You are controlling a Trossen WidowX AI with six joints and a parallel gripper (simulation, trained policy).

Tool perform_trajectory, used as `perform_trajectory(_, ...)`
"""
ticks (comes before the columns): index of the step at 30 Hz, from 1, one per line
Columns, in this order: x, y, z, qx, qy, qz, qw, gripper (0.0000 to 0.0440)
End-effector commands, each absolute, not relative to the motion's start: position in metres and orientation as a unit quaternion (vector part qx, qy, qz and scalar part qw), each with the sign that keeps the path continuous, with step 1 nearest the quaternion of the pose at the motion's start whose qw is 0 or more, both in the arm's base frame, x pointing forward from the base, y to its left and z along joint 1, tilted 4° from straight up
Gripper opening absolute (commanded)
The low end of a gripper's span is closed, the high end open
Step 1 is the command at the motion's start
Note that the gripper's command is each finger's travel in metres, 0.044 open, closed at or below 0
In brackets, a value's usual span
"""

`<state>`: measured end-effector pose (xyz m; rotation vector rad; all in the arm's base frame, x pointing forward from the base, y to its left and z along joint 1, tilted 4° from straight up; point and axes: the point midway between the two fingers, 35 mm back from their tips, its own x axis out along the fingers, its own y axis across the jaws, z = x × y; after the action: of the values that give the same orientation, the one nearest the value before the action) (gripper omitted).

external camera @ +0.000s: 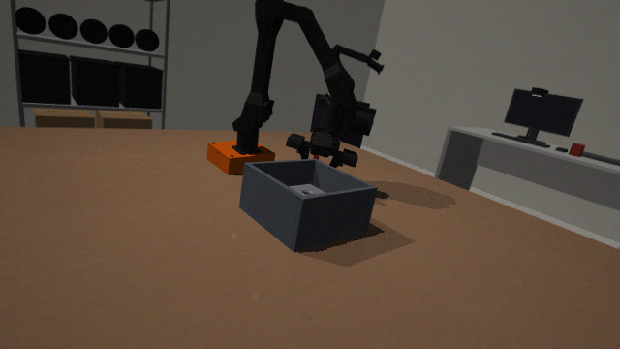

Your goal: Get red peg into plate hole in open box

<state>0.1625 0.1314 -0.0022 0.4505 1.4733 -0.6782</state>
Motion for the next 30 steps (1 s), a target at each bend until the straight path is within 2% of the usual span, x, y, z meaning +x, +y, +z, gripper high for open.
perform_trajectory(1,0.159,0.128,-0.007,0.193,0.658,-0.307,0.66,0.0186)
perform_trajectory(8,0.155,0.125,-0.011,0.176,0.667,-0.319,0.65,0.0014)
perform_trajectory(11,0.163,0.127,-0.002,0.176,0.657,-0.312,0.664,0.0)
perform_trajectory(30,0.205,0.12,0.078,0.197,0.599,-0.301,0.716,0.0)
